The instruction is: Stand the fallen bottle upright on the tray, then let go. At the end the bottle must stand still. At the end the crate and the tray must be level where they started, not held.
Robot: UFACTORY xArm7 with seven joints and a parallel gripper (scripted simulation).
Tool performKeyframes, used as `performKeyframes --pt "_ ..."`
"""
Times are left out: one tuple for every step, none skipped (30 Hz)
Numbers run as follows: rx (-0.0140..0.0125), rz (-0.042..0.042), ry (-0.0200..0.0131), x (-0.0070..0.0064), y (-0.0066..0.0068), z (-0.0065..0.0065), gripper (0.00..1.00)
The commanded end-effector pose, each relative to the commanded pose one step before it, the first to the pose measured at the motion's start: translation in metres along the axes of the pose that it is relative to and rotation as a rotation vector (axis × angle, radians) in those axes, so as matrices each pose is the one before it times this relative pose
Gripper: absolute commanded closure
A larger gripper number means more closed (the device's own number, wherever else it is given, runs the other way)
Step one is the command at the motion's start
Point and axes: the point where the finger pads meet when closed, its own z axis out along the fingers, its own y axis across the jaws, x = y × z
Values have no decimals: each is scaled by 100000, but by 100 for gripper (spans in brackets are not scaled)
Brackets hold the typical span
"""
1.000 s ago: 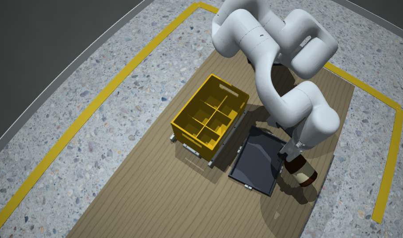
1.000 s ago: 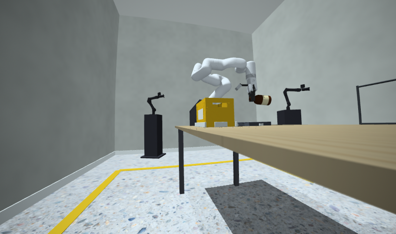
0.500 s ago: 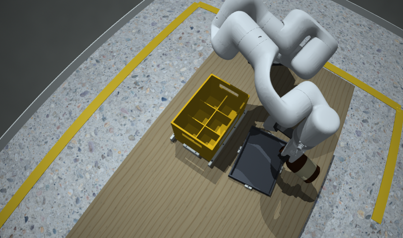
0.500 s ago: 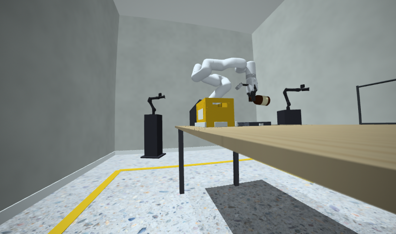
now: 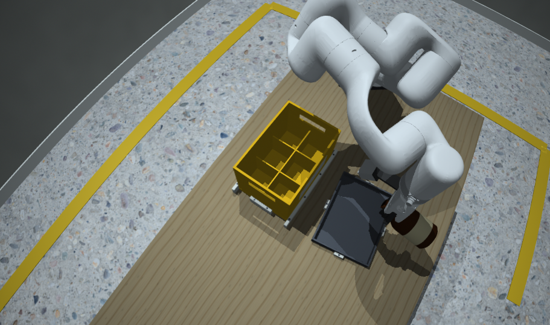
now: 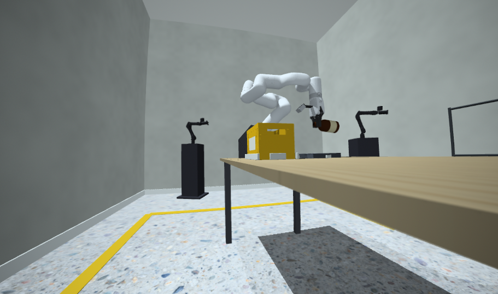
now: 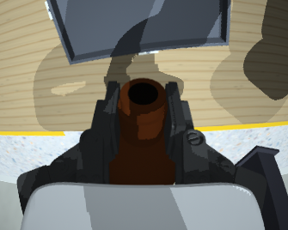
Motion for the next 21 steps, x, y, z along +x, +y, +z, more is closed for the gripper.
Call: performKeyframes --pt "288 59 -82 -12 -92 -94 100" --pt "0 -9 0 0 0 0 100" --pt "0 -61 0 0 0 0 100" --pt "0 -155 0 0 0 0 100" --pt "0 -280 0 0 0 0 100" --pt "0 -428 0 0 0 0 100" --pt "0 -589 0 0 0 0 100" --pt "0 -756 0 0 0 0 100" --pt "0 -923 0 0 0 0 100" --pt "0 -1082 0 0 0 0 100" --pt "0 -1228 0 0 0 0 100" --pt "0 -1357 0 0 0 0 100" --pt "0 0 0 0 0 0 100" --pt "0 0 0 0 0 0 100" --pt "0 -1464 0 0 0 0 100" --pt "0 -1547 0 0 0 0 100" --pt "0 -1604 0 0 0 0 100" --pt "0 -1632 0 0 0 0 100" --pt "0 -1631 0 0 0 0 100" --pt "0 -1601 0 0 0 0 100" --pt "0 -1544 0 0 0 0 100"
